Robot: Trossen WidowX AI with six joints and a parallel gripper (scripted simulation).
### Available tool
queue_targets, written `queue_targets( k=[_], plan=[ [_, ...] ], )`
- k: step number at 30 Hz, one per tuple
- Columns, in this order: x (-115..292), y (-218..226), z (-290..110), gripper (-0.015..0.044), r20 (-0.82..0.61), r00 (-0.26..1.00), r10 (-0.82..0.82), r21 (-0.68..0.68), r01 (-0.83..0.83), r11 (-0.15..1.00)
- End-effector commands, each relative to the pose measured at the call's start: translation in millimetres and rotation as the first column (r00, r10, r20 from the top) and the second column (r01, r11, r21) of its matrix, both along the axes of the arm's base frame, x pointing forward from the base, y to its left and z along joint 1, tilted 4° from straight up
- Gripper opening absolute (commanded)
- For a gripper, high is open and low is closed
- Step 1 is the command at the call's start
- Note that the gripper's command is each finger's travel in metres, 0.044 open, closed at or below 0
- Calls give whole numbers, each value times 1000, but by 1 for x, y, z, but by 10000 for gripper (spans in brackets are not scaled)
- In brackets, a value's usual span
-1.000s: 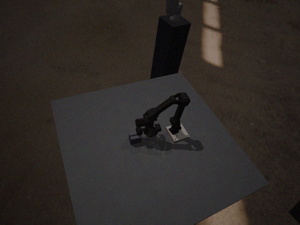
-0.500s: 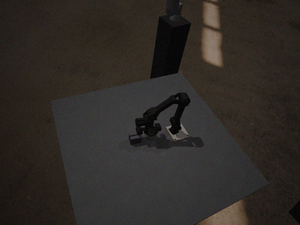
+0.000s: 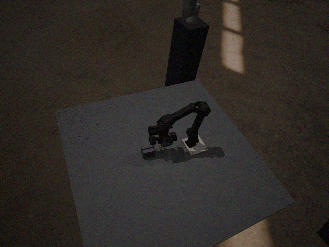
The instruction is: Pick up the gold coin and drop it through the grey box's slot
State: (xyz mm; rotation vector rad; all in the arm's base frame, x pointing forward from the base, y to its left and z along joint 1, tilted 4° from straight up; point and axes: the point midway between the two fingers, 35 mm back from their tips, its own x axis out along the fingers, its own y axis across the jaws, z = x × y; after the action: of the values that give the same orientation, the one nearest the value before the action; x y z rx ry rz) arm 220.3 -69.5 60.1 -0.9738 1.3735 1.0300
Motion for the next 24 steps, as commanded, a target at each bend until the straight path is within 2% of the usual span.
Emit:
queue_targets(
  k=[1,19,24],
  plan=[
    [1,-1,11,0,5,1000,-3,-5,3,1000],
    [-2,1,51,0,4,1000,-8,-6,8,1000],
    [-3,1,51,0,5,988,-155,-13,156,988]
  ],
)
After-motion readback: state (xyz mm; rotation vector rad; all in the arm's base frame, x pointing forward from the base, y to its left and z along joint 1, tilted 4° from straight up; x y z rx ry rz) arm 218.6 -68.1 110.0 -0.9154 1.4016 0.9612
